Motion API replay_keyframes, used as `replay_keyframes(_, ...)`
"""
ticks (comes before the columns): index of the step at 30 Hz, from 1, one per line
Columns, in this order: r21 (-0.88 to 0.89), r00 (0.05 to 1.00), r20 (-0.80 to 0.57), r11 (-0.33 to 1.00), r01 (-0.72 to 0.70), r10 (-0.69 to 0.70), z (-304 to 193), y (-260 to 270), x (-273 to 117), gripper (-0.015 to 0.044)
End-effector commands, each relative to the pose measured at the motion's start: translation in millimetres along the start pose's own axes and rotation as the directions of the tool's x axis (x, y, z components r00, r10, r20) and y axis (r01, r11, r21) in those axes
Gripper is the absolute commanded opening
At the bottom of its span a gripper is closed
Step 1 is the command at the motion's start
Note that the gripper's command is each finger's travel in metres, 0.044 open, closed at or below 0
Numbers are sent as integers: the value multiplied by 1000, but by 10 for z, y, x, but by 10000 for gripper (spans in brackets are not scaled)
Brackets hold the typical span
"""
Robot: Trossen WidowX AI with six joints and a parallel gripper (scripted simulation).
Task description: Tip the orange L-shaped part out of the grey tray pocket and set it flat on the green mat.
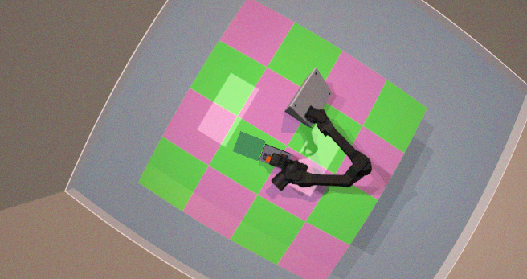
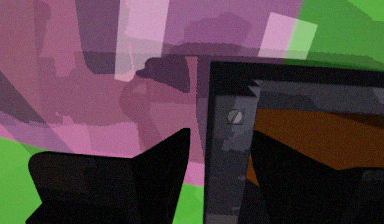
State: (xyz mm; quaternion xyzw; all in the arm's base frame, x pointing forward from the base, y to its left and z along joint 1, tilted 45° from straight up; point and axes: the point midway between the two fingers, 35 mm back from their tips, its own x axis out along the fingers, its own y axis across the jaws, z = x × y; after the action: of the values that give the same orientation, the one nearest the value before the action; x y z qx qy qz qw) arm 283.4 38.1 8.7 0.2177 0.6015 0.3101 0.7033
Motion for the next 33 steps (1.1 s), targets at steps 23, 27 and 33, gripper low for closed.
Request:
replay_keyframes(23, 12, 1000, 0, 1000, 13, -13, 32, 21, -470, 180)
replay_keyframes(27, 12, 1000, -1, 1000, 10, -10, 7, -26, -980, 180)
replay_keyframes(33, 12, 1000, -1, 1000, 8, -8, -7, -26, -1079, 180)
